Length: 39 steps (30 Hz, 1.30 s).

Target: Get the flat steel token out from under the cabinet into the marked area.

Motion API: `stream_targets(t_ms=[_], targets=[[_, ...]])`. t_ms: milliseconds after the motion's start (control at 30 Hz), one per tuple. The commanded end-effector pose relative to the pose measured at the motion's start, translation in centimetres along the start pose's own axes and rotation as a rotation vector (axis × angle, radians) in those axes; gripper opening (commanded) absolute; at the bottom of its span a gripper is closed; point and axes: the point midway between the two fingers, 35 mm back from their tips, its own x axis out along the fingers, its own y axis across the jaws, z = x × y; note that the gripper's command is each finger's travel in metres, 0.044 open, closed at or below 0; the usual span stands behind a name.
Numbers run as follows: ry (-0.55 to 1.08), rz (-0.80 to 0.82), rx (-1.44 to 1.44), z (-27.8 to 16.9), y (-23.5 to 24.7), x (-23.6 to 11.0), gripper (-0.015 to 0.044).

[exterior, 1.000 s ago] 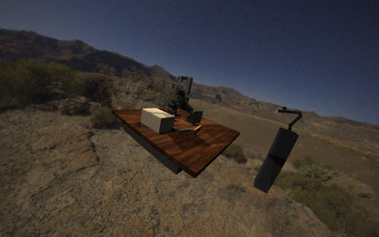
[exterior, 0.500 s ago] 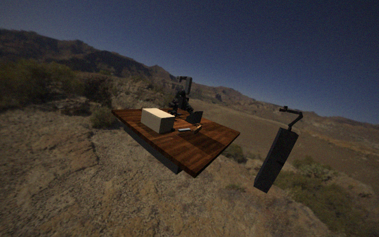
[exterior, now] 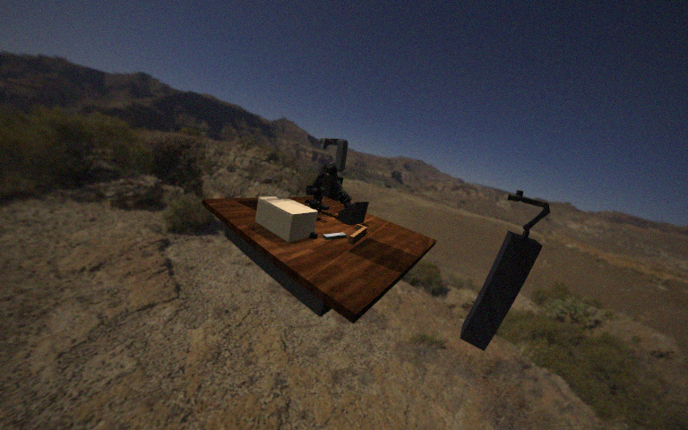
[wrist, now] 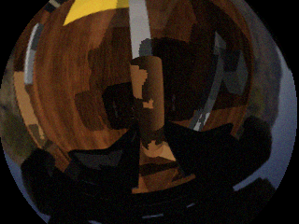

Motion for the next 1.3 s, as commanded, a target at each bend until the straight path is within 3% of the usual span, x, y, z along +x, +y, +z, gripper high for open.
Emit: stream_targets(t_ms=[0,1267], targets=[[0.001,-0.004,0.042,-0.07,-0.08,-0.04,0.0000],[0.003,-0.005,0.342,-0.26,-0.18,-0.18,0.0000]])
